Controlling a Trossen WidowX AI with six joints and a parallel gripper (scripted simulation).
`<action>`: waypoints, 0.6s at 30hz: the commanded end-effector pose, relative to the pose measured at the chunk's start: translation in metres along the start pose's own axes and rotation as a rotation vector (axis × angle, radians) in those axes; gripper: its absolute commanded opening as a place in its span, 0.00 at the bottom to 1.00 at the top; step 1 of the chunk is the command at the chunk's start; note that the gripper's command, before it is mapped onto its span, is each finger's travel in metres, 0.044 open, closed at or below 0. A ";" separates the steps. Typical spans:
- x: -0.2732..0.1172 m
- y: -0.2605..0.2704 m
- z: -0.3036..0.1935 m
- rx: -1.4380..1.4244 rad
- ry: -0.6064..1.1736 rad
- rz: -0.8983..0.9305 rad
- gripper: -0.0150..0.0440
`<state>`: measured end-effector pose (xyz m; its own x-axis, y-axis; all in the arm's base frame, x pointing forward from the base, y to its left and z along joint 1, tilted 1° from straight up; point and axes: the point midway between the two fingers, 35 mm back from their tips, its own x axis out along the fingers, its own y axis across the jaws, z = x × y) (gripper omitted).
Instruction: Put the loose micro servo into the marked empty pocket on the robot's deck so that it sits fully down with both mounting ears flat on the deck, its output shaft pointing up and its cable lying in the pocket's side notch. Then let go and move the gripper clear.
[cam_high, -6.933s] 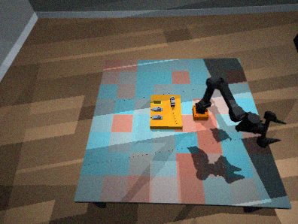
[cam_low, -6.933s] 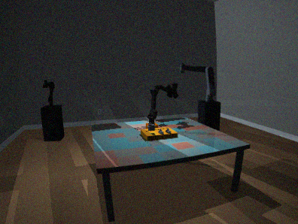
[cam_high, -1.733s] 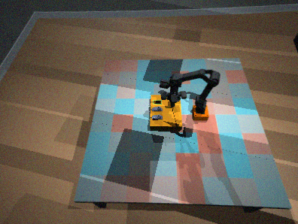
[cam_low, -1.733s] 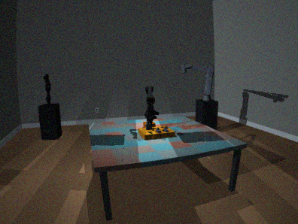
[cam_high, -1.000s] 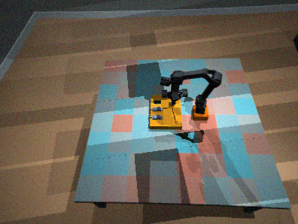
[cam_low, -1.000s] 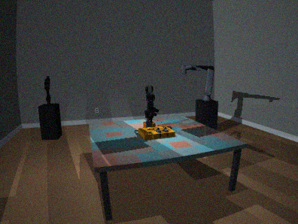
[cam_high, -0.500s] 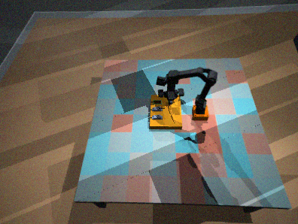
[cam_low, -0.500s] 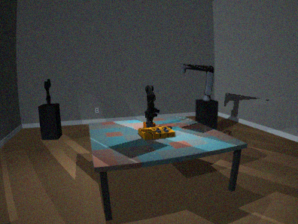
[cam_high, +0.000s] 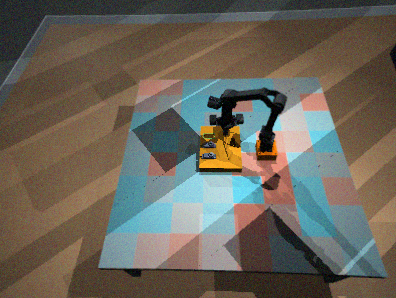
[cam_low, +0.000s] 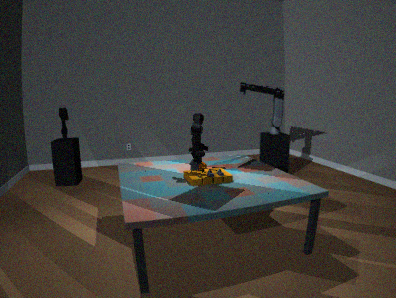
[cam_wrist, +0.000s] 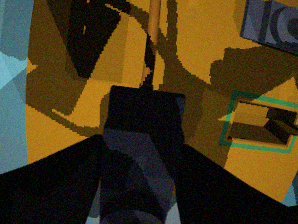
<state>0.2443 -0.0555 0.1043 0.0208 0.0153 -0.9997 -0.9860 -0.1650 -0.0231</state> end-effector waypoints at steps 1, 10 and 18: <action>-0.002 -0.002 -0.004 0.043 0.007 -0.007 0.25; -0.002 -0.002 -0.004 0.346 0.006 -0.008 0.25; -0.002 -0.002 -0.004 0.624 0.005 -0.009 0.25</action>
<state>0.2459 -0.0578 0.1055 0.0256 0.0143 -0.9996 -0.9459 0.3239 -0.0196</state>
